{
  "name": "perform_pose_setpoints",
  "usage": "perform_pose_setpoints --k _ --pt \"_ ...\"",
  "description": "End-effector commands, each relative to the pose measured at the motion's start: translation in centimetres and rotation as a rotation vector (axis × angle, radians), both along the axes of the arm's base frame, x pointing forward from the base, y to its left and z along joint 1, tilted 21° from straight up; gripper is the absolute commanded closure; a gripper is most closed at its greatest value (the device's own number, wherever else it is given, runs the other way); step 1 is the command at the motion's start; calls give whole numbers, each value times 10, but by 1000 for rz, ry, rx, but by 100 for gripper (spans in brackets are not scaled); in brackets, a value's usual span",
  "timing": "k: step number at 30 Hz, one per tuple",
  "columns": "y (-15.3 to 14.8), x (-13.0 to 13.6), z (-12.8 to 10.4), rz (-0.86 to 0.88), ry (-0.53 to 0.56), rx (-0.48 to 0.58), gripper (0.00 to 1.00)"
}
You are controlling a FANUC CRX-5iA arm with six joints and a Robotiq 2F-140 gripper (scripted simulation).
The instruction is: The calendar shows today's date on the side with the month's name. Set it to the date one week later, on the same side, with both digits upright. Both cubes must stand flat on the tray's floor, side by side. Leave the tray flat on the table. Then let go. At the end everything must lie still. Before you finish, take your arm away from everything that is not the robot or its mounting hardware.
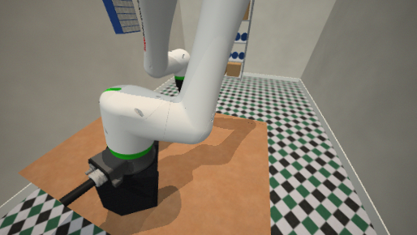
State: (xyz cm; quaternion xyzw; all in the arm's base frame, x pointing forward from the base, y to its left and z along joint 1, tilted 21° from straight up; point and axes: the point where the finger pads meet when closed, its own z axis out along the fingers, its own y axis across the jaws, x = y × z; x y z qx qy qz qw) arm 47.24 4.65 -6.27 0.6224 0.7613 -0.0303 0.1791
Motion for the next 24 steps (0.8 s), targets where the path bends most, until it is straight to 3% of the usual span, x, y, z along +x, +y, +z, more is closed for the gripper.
perform_pose_setpoints --k 1,3,6,24 --pt "61 -3 -24 111 34 -32 83" --pt "61 -3 -24 111 34 -32 83" --pt "87 -9 -35 164 47 -48 83" --pt "85 -7 -41 164 47 -48 83"
